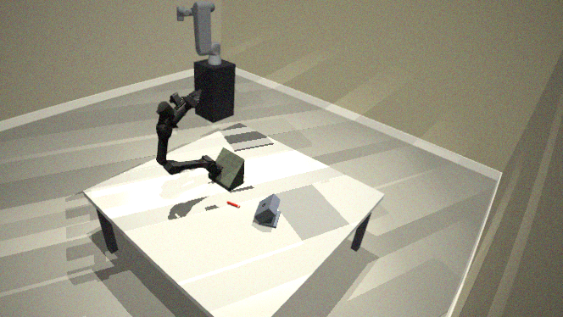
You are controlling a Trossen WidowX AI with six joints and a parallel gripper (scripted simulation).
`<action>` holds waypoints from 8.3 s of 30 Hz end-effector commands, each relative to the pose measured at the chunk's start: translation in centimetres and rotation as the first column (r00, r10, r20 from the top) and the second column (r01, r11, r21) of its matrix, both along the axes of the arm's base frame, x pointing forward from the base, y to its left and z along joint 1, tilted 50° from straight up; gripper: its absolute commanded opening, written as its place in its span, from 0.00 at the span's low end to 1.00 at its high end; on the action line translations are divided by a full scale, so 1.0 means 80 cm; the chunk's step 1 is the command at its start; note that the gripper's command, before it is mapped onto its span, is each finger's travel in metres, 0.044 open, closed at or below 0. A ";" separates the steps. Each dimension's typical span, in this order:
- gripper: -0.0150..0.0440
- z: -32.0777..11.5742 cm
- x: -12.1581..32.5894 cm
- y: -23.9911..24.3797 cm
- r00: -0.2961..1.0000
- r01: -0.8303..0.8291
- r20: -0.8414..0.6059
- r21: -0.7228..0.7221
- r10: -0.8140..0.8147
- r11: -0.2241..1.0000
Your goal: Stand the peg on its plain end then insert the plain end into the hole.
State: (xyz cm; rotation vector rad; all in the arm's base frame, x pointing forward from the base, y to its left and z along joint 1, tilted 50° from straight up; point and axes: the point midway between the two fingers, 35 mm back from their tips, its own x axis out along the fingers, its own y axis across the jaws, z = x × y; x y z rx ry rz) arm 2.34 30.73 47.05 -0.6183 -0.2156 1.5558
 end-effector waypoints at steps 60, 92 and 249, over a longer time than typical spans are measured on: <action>1.00 -0.382 0.344 -0.229 0.024 0.631 0.291 -0.747 -0.956 -0.211; 1.00 -0.469 0.321 -0.428 -0.256 0.250 0.710 -0.607 -0.656 -0.754; 0.34 -0.484 0.275 -0.468 -0.128 0.785 0.485 -0.484 -0.865 -0.388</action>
